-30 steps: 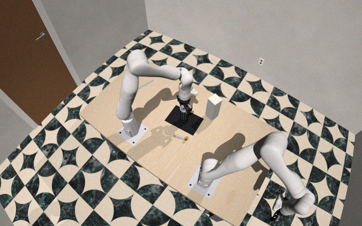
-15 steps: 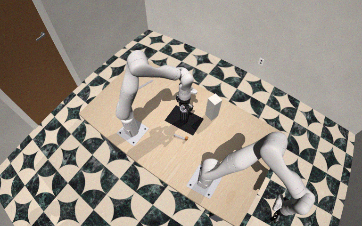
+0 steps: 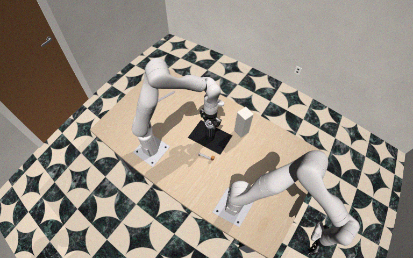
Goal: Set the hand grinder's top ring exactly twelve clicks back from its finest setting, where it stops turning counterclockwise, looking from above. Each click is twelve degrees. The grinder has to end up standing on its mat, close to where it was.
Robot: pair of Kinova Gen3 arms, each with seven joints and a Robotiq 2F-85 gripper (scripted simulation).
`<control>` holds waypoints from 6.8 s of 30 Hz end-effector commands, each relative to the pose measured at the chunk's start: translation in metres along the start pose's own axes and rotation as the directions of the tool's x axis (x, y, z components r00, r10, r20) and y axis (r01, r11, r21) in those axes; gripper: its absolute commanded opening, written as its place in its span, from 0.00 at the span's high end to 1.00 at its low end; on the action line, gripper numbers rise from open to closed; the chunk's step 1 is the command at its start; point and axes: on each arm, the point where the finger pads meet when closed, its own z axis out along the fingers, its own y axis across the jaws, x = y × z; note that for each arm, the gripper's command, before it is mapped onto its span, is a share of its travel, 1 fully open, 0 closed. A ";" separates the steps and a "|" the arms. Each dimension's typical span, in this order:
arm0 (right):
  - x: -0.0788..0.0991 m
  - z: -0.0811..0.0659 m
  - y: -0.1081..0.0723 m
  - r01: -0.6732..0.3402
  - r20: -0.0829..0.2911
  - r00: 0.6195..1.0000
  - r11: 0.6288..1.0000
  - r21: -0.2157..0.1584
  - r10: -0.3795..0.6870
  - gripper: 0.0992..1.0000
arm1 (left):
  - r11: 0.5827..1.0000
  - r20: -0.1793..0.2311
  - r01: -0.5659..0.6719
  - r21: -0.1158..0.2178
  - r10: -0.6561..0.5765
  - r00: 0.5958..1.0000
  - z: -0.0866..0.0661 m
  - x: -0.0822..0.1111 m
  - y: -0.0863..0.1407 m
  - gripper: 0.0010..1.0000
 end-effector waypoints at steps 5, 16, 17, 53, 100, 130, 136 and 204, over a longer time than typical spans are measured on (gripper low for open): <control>0.000 -0.001 0.000 0.000 0.002 1.000 1.000 0.000 0.000 0.00 | 0.997 -0.001 0.072 0.000 -0.072 0.997 0.000 0.000 0.000 0.34; 0.000 -0.001 0.000 0.000 0.002 1.000 1.000 0.000 0.000 0.00 | 0.985 -0.001 0.173 0.000 -0.173 0.985 0.000 0.000 0.000 0.34; 0.000 -0.001 0.000 0.000 0.002 1.000 1.000 0.000 0.000 0.00 | 0.984 -0.001 0.176 0.000 -0.176 0.984 0.000 0.000 0.000 0.34; 0.000 -0.001 0.000 0.000 0.002 1.000 1.000 0.000 0.000 0.00 | 0.931 0.002 0.365 0.002 -0.365 0.931 0.001 0.000 0.000 0.34; 0.000 -0.001 0.000 0.000 0.002 1.000 1.000 0.000 0.000 0.00 | 0.945 -0.001 0.328 0.000 -0.328 0.945 0.000 0.000 0.000 0.00; 0.000 -0.001 0.000 0.000 0.002 1.000 1.000 0.000 0.000 0.00 | 0.945 -0.001 0.328 0.000 -0.328 0.945 0.000 0.000 0.000 0.00; 0.000 -0.001 0.000 0.000 0.002 1.000 1.000 0.000 0.000 0.00 | 0.945 -0.001 0.328 0.000 -0.328 0.945 0.000 0.000 0.000 0.00; 0.000 -0.001 0.000 0.000 0.002 1.000 1.000 0.000 0.000 0.00 | 0.945 -0.001 0.327 0.000 -0.327 0.945 -0.001 0.000 0.000 0.00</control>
